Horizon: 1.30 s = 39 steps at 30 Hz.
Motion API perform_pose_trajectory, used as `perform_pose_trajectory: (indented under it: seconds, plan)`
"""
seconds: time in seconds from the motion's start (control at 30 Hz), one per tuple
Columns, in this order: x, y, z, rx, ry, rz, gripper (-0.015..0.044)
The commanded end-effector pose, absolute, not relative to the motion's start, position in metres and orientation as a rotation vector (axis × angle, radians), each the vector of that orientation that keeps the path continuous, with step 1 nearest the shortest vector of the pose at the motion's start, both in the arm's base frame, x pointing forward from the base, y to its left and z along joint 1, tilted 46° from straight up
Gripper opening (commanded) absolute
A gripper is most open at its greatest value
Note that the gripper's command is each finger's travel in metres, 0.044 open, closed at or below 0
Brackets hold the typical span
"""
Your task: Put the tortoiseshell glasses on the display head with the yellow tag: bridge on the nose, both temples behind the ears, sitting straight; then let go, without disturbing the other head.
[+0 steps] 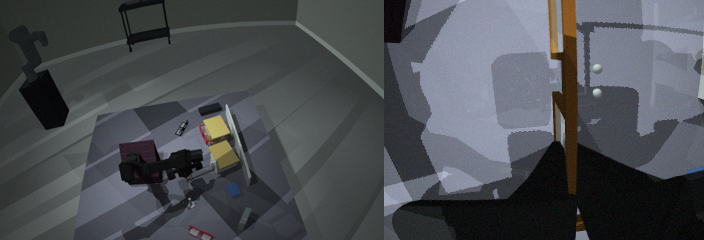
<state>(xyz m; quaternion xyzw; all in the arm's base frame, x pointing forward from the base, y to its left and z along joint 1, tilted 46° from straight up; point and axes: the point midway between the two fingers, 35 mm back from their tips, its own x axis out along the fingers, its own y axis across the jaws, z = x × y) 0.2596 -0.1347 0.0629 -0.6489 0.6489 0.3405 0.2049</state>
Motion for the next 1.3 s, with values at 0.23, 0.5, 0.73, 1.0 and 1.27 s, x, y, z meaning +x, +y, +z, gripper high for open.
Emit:
perform_pose_trajectory:
  seconds: [0.23,0.5,0.73,1.0,1.27]
  plan:
    - [0.256,-0.140,0.054,-1.808,1.817,0.958,0.0000]
    - [0.255,-0.143,0.048,-1.808,1.818,0.958,0.0000]
    - [0.254,-0.145,0.044,-1.808,1.818,0.958,0.0000]
    - [0.254,-0.146,0.042,-1.811,1.820,0.956,0.0000]
    - [0.257,-0.146,0.041,-1.813,1.821,0.953,0.0000]
